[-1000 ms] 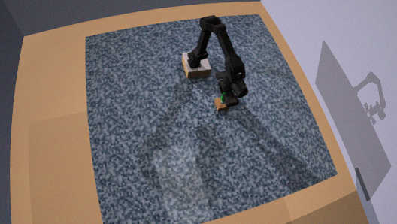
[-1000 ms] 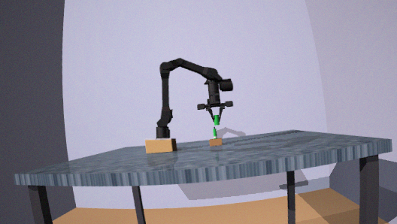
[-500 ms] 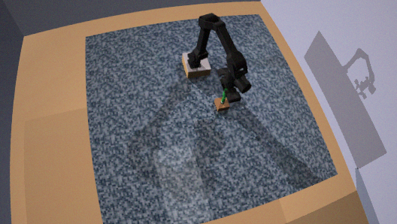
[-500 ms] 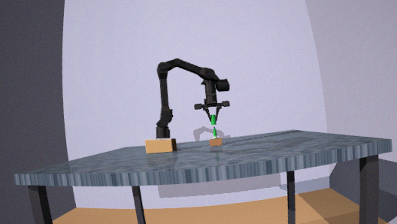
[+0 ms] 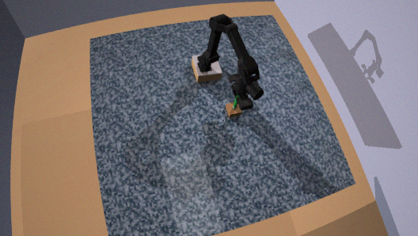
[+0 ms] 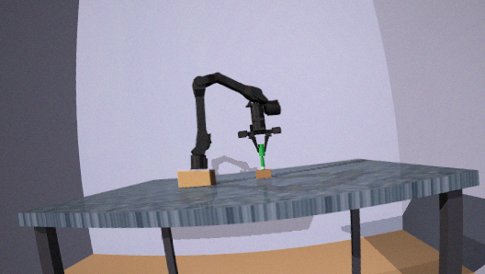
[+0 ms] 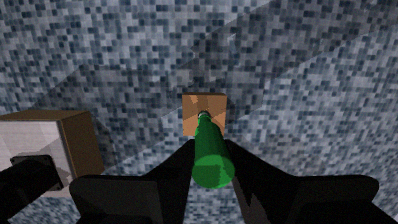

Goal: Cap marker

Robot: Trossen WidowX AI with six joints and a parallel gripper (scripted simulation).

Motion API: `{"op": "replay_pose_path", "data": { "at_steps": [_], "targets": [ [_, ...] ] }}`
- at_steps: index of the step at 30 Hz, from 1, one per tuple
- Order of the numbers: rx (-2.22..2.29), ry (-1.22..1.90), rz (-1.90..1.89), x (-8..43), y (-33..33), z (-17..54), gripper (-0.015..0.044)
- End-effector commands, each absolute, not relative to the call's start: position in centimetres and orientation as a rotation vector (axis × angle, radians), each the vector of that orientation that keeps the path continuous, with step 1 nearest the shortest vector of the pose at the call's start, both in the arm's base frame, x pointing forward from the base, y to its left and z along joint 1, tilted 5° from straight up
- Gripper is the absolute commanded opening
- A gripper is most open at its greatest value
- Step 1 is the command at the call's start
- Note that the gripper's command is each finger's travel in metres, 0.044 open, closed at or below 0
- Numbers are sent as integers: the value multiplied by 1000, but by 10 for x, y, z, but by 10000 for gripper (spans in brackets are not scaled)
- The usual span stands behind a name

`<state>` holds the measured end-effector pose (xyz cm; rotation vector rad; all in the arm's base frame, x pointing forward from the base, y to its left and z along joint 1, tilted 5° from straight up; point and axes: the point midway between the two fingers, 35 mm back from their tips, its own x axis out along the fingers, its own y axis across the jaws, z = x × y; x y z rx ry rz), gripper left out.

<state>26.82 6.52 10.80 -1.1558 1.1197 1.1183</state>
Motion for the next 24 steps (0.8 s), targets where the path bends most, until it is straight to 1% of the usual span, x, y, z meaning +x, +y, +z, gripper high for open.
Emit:
{"op": "replay_pose_path", "data": {
  "at_steps": [1, 24],
  "targets": [
    [-1155, 1131, 1116, 269, 65, 100, 0],
    [-1155, 1131, 1116, 270, 66, 69, 0]
  ]
}}
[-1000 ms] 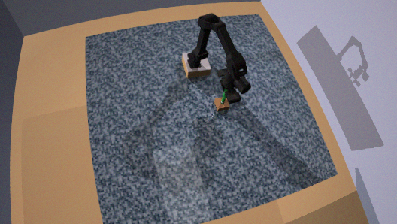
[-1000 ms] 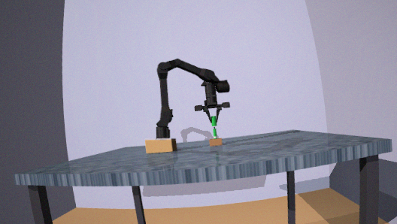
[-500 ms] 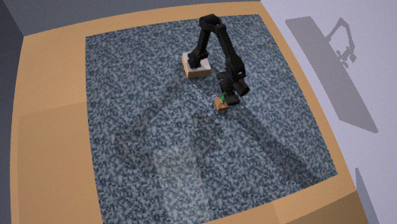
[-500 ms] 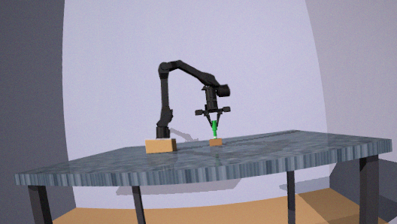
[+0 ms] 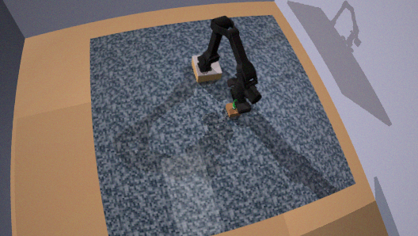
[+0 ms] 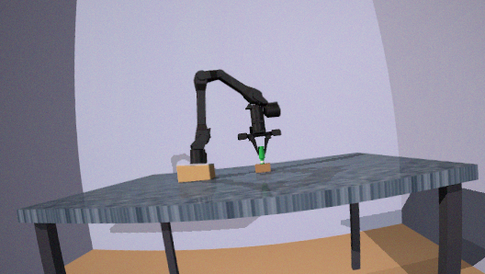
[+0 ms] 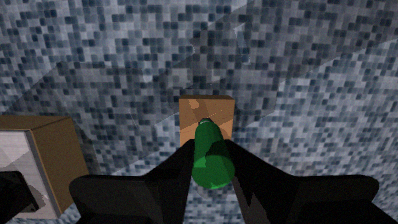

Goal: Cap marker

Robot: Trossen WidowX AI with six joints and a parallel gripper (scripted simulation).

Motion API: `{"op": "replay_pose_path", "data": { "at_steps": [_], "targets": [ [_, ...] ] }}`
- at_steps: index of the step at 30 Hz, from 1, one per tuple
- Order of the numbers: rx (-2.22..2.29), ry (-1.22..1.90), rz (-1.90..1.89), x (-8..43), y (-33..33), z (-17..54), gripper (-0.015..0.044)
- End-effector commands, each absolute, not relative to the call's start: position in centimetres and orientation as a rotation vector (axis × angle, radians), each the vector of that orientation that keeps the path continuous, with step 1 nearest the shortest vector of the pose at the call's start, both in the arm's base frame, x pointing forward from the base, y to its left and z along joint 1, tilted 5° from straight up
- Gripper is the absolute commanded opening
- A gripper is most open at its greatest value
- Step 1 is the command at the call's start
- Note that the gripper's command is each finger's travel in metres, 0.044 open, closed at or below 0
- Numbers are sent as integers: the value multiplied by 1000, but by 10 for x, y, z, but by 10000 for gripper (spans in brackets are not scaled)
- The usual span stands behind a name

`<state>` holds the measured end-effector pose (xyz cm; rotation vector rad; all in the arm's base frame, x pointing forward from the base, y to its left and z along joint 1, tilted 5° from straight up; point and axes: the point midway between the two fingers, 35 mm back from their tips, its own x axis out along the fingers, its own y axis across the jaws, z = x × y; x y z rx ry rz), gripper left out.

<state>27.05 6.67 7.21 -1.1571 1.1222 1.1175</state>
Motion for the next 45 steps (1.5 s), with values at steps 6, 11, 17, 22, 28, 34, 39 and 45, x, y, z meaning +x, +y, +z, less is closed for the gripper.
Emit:
{"op": "replay_pose_path", "data": {
  "at_steps": [6, 11, 17, 22, 28, 34, 39, 45],
  "targets": [
    [-1155, 1131, 1116, 270, 66, 69, 0],
    [-1155, 1131, 1116, 270, 66, 69, 0],
    [-1156, 1127, 1120, 270, 67, 70, 105],
    [-1156, 1127, 1120, 270, 67, 70, 236],
    [-1156, 1127, 1120, 270, 67, 70, 394],
    [-1156, 1127, 1120, 271, 66, 91, 440],
    [-1156, 1127, 1120, 263, 62, 144, 440],
    [-1041, 1190, 1019, 263, 63, 143, 361]
  ]
}}
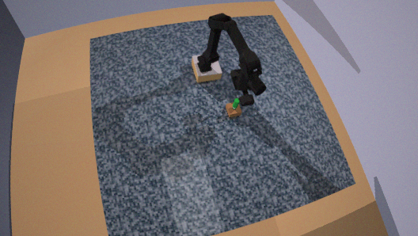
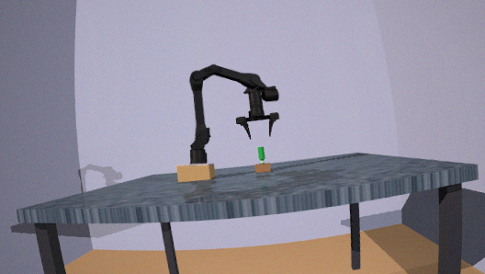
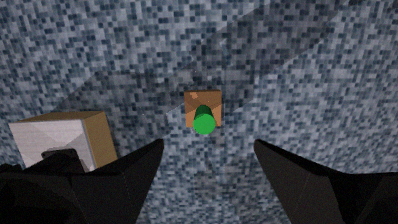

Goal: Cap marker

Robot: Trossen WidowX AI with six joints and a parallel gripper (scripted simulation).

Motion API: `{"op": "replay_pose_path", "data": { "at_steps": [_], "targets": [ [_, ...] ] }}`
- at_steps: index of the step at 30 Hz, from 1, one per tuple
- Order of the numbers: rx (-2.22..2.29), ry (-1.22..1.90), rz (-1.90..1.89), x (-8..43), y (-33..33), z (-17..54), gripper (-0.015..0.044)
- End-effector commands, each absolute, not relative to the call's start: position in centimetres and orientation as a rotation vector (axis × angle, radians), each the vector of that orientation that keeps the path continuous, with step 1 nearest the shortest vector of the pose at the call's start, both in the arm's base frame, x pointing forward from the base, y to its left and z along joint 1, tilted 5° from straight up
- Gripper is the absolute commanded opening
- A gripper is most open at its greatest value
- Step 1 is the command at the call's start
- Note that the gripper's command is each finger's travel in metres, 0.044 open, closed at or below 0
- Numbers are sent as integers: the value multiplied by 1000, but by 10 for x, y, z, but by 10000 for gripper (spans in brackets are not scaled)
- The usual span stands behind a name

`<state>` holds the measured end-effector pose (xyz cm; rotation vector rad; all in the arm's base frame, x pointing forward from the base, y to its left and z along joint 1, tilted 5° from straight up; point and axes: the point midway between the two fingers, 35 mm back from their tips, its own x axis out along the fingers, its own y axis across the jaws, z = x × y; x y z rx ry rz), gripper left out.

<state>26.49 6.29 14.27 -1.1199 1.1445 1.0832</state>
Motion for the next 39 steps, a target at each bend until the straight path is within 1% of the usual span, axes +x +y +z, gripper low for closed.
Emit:
{"op": "replay_pose_path", "data": {
  "at_steps": [1, 7, 14, 16, 39],
  "targets": [
    [-964, 1228, 950, 263, 63, 143, 335],
    [-492, 1398, 529, 263, 65, 139, 177],
    [54, 1476, 35, 264, 66, 135, 0],
    [108, 1477, -14, 264, 66, 134, 0],
    [108, 1477, -14, 265, 67, 122, 0]
  ]
}}
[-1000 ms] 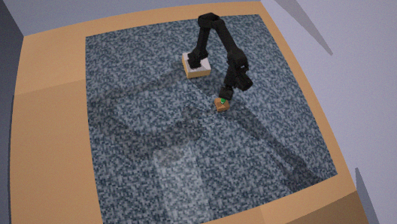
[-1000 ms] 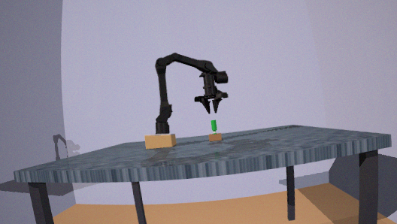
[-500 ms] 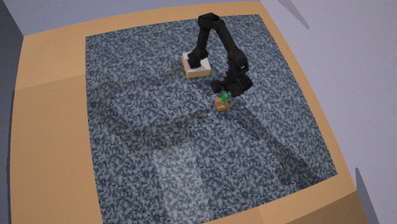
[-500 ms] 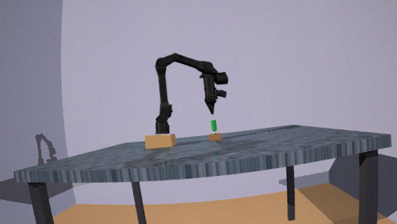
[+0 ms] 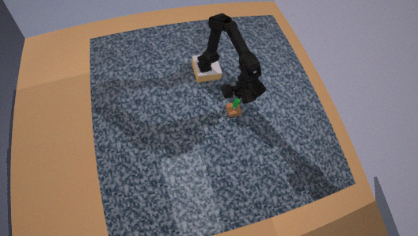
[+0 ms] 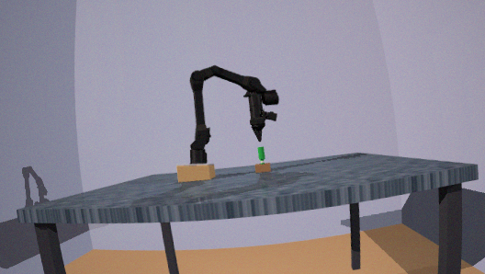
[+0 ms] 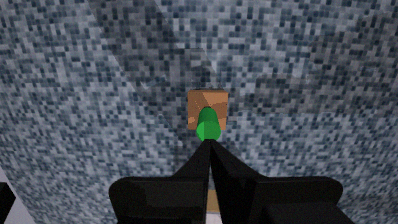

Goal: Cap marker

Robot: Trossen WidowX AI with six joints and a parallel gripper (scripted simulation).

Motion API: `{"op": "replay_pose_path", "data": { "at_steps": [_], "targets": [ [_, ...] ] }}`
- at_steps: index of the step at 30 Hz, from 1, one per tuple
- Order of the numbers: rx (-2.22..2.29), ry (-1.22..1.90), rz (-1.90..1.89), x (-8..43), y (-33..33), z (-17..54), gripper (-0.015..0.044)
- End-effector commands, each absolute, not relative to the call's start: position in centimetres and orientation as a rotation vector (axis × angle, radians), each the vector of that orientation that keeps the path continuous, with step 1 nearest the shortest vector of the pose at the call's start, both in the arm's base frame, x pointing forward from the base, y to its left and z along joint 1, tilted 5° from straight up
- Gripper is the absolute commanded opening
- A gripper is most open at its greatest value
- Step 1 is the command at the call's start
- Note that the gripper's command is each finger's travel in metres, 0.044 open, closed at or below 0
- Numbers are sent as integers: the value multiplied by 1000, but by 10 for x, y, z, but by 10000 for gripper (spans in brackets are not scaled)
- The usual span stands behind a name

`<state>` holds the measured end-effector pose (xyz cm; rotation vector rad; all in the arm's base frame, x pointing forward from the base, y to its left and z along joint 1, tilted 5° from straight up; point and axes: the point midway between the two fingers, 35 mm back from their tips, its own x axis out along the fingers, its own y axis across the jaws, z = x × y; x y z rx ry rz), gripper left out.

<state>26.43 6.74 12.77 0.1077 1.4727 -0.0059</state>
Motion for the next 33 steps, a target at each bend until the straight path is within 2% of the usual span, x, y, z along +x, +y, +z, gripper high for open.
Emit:
{"op": "replay_pose_path", "data": {
  "at_steps": [1, 22, 29, 33],
  "targets": [
    [108, 1477, -14, 265, 67, 121, 0],
    [108, 1477, -14, 268, 69, 93, 0],
    [110, 1463, -4, 269, 69, 102, 0],
    [110, 1464, -4, 268, 68, 144, 0]
  ]
}}
